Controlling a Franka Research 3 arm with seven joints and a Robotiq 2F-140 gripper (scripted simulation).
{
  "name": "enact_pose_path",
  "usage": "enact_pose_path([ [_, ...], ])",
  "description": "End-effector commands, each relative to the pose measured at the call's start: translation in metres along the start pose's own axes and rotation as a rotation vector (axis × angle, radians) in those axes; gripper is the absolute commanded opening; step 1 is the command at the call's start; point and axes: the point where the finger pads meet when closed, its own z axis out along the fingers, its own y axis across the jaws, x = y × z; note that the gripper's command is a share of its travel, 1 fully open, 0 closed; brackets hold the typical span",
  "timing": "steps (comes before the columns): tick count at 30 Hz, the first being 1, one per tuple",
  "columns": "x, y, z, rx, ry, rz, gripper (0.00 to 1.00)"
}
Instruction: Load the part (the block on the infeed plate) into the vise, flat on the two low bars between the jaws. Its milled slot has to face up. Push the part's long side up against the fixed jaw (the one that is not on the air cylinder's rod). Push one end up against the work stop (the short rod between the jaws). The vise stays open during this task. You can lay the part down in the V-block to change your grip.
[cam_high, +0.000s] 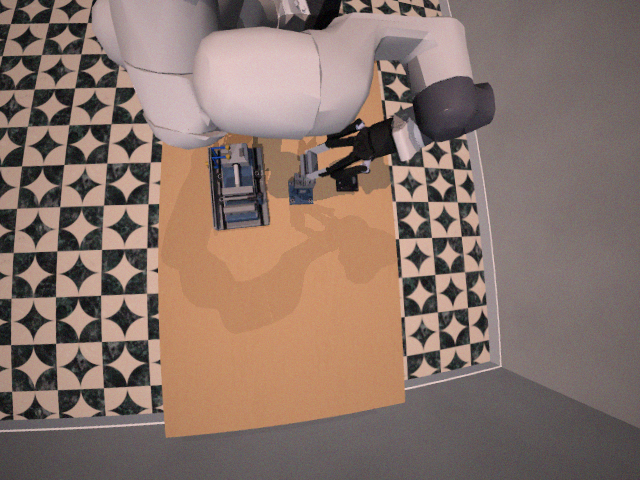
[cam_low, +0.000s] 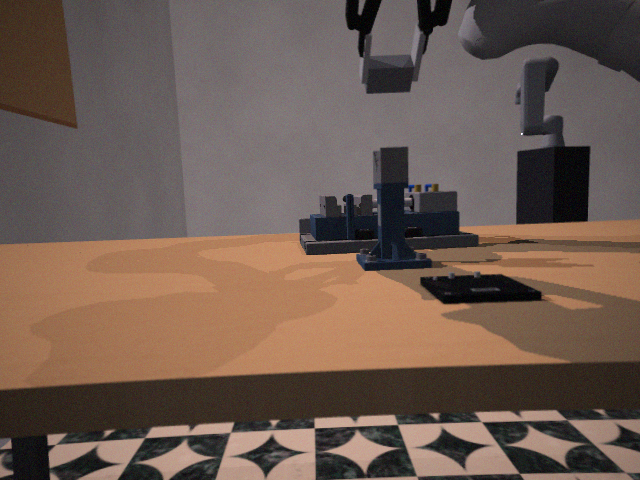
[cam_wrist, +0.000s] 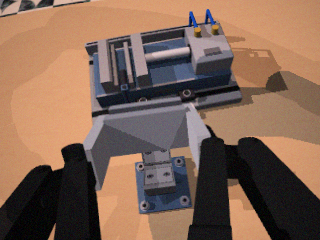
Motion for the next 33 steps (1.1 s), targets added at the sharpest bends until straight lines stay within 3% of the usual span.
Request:
enact_pose_path([
  [1, -0.005, 0.000, 0.003, 0.001, -0.002, 0.005, 0.00],
  [33, -0.028, 0.000, 0.026, 0.001, -0.002, 0.005, 0.00],
])
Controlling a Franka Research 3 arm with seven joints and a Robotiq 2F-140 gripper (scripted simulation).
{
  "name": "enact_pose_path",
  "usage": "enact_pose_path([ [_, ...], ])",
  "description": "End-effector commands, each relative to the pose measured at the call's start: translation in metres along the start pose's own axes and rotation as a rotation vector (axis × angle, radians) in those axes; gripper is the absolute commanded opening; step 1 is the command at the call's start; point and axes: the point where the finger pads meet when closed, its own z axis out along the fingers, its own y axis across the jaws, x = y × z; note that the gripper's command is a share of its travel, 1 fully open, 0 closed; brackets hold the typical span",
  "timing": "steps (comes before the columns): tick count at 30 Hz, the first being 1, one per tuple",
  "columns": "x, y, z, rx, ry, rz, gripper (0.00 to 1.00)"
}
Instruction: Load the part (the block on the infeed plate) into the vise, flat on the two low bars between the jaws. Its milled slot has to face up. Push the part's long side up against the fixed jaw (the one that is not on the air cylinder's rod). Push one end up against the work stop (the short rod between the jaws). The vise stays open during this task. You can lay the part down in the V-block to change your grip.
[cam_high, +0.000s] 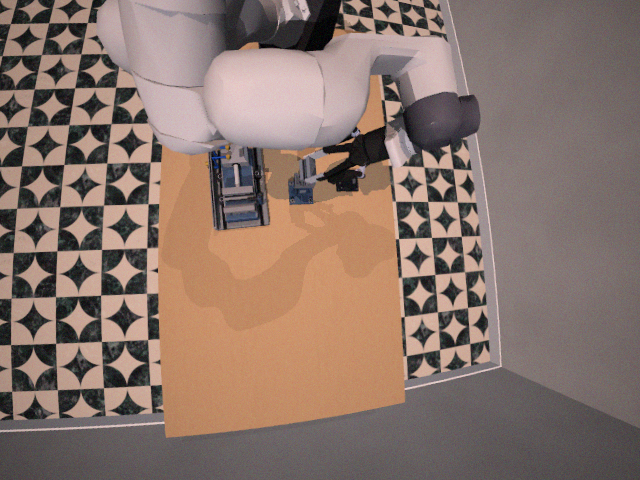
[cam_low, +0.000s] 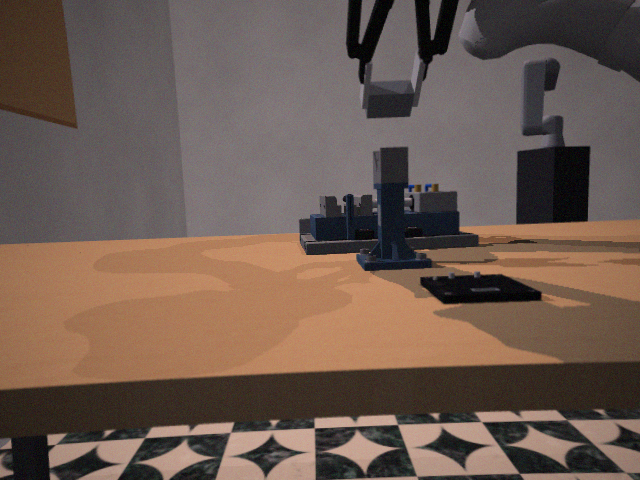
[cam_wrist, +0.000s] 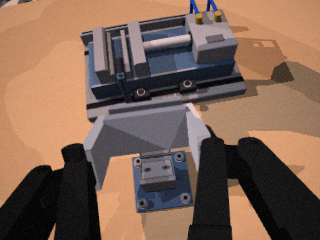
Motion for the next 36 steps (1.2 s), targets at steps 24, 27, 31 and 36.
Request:
enact_pose_path([
  [24, -0.022, 0.000, 0.020, 0.001, -0.003, 0.006, 0.00],
  [27, -0.023, 0.000, 0.021, 0.001, -0.003, 0.006, 0.00],
  [31, -0.026, 0.000, 0.024, 0.001, -0.003, 0.006, 0.00],
  [36, -0.030, 0.000, 0.027, 0.001, -0.003, 0.006, 0.00],
])
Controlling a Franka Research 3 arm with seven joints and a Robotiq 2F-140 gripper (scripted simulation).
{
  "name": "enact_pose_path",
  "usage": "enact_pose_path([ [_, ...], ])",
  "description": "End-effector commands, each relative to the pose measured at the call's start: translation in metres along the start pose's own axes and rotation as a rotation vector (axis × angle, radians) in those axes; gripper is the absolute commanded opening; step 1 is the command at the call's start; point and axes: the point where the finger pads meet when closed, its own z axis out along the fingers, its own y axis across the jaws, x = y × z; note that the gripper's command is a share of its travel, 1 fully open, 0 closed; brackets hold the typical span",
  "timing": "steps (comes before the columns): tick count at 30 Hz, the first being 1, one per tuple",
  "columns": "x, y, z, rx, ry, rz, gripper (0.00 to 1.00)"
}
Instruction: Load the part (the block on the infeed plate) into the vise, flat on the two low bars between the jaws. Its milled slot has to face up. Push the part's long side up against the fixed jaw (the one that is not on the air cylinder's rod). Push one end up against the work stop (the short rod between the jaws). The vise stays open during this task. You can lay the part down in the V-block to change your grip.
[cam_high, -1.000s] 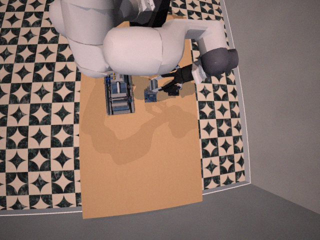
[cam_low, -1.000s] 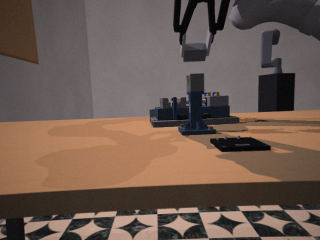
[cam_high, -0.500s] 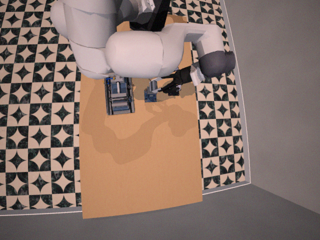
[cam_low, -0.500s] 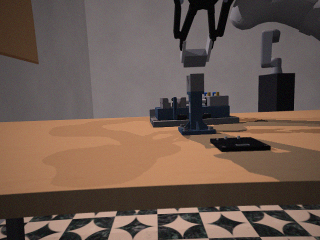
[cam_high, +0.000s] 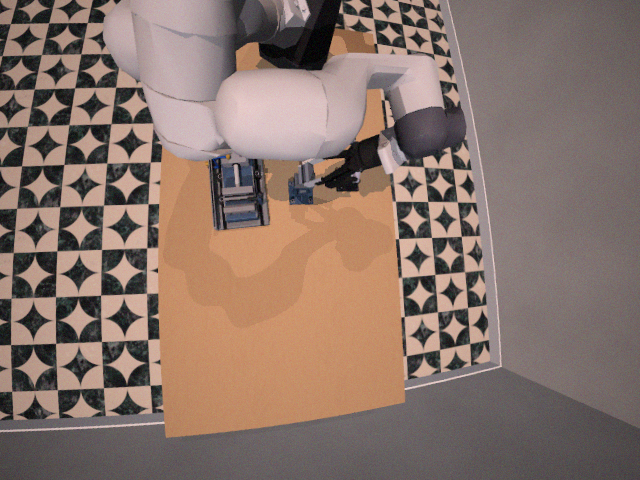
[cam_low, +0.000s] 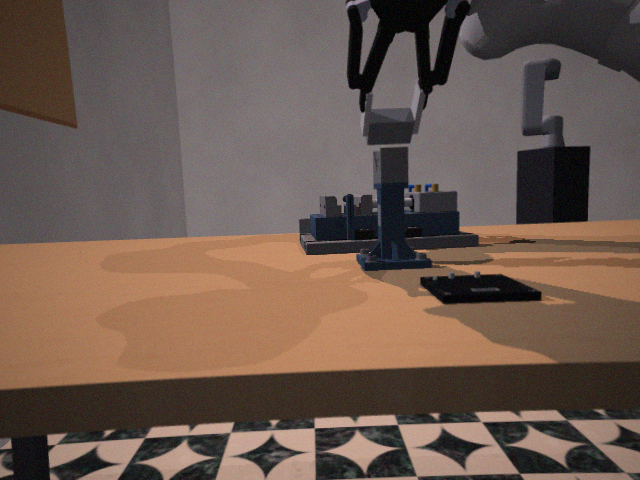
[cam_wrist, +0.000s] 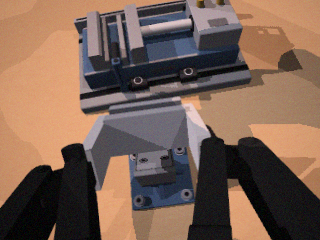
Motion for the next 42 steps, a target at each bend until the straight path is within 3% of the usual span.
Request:
enact_pose_path([
  [1, -0.004, 0.000, 0.003, 0.002, -0.003, 0.005, 0.00],
  [42, -0.021, 0.000, 0.019, 0.002, -0.003, 0.005, 0.00],
])
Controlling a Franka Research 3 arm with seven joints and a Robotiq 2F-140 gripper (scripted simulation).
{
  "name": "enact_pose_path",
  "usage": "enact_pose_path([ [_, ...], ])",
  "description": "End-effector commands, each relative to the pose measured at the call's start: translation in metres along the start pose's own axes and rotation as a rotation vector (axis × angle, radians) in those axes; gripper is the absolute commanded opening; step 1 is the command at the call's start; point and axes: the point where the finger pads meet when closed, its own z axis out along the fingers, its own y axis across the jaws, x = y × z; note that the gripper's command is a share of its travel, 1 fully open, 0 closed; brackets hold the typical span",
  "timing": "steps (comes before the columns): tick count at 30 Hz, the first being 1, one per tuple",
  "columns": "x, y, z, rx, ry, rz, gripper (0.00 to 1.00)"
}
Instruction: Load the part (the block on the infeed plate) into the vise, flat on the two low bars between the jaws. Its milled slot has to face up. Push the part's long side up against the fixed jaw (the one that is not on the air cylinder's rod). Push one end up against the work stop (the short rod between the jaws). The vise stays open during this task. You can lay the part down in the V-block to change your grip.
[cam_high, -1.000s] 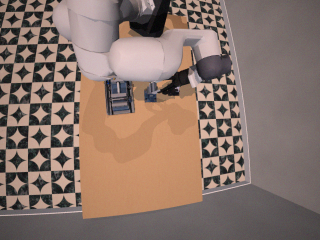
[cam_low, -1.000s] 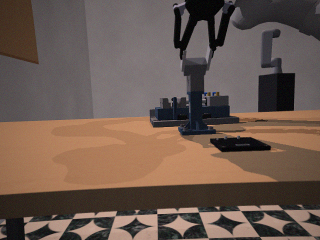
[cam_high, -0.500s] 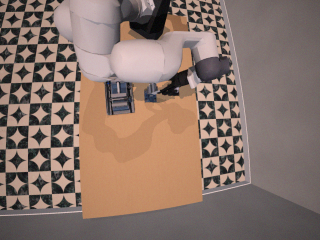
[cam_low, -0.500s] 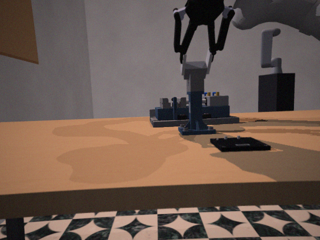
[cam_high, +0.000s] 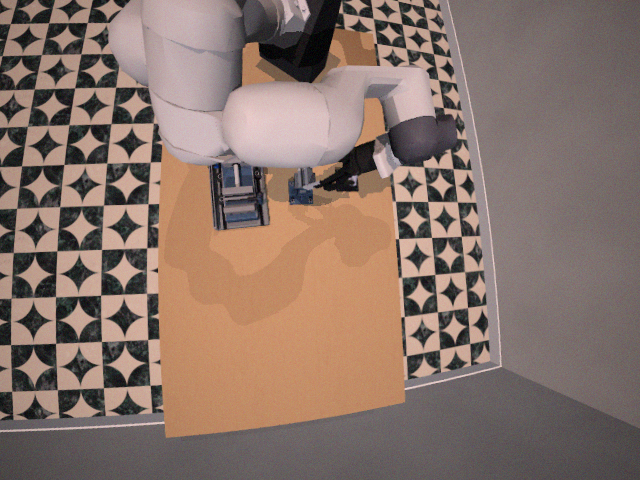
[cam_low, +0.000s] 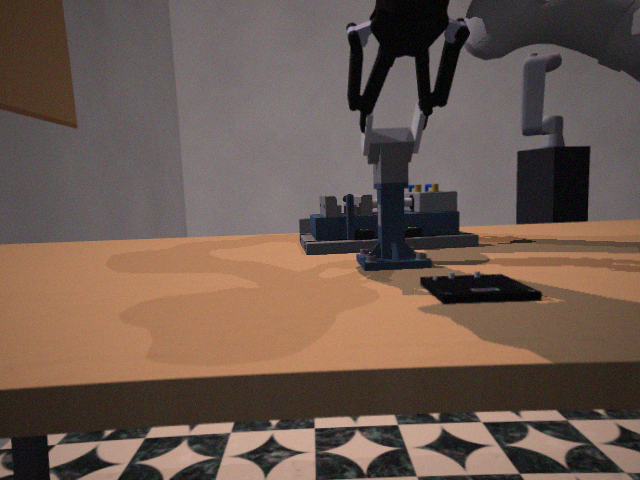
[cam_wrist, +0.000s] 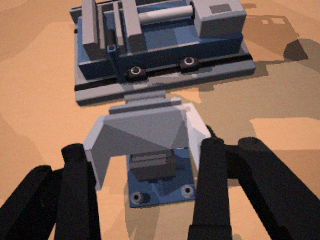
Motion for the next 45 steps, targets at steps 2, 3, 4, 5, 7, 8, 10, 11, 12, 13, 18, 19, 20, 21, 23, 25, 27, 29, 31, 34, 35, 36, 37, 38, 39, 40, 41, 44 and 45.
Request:
enact_pose_path([
  [2, -0.0022, 0.0004, 0.0013, 0.002, -0.001, 0.004, 0.00],
  [3, -0.0024, 0.0004, 0.0016, 0.002, -0.001, 0.004, 0.00],
  [4, -0.0026, 0.0004, 0.0018, 0.002, -0.001, 0.004, 0.00],
  [5, -0.0028, 0.0004, 0.0020, 0.002, -0.001, 0.004, 0.00],
  [7, -0.0031, 0.0004, 0.0023, 0.002, -0.001, 0.004, 0.00],
  [8, -0.0033, 0.0004, 0.0025, 0.002, -0.001, 0.004, 0.00],
  [10, -0.0036, 0.0004, 0.0028, 0.002, -0.001, 0.004, 0.00],
  [11, -0.0037, 0.0004, 0.0029, 0.002, -0.001, 0.004, 0.00],
  [12, -0.0038, 0.0004, 0.0030, 0.002, -0.001, 0.004, 0.00],
  [13, -0.0039, 0.0004, 0.0031, 0.002, -0.001, 0.004, 0.00],
  [18, -0.0042, 0.0004, 0.0034, 0.002, -0.001, 0.004, 0.00],
  [19, -0.0043, 0.0004, 0.0035, 0.002, -0.001, 0.004, 0.00],
  [20, -0.0044, 0.0004, 0.0035, 0.002, -0.001, 0.004, 0.00],
  [21, -0.0044, 0.0004, 0.0036, 0.002, -0.001, 0.004, 0.00],
  [23, -0.0045, 0.0004, 0.0037, 0.002, -0.001, 0.004, 0.00],
  [25, -0.0046, 0.0004, 0.0038, 0.002, -0.001, 0.004, 0.00],
  [27, -0.0046, 0.0004, 0.0038, 0.002, -0.001, 0.004, 0.00],
  [29, -0.0047, 0.0004, 0.0038, 0.002, -0.001, 0.004, 0.00],
  [31, -0.0047, 0.0004, 0.0038, 0.002, -0.001, 0.004, 0.00],
  [34, -0.0047, 0.0004, 0.0039, 0.002, -0.001, 0.004, 0.00],
  [35, -0.0047, 0.0004, 0.0039, 0.002, -0.001, 0.004, 0.00],
  [36, -0.0047, 0.0004, 0.0039, 0.002, -0.001, 0.004, 0.00],
  [37, -0.0047, 0.0004, 0.0039, 0.002, -0.001, 0.004, 0.00],
  [38, -0.0047, 0.0004, 0.0039, 0.002, -0.001, 0.004, 0.00],
  [39, -0.0047, 0.0004, 0.0039, 0.002, -0.001, 0.004, 0.00],
  [40, -0.0047, 0.0004, 0.0039, 0.002, -0.001, 0.004, 0.00],
  [41, -0.0047, 0.0004, 0.0039, 0.002, -0.001, 0.004, 0.00],
  [44, -0.0047, 0.0004, 0.0039, 0.002, -0.001, 0.004, 0.00],
  [45, -0.0047, 0.0004, 0.0039, 0.002, -0.001, 0.004, 0.00],
])
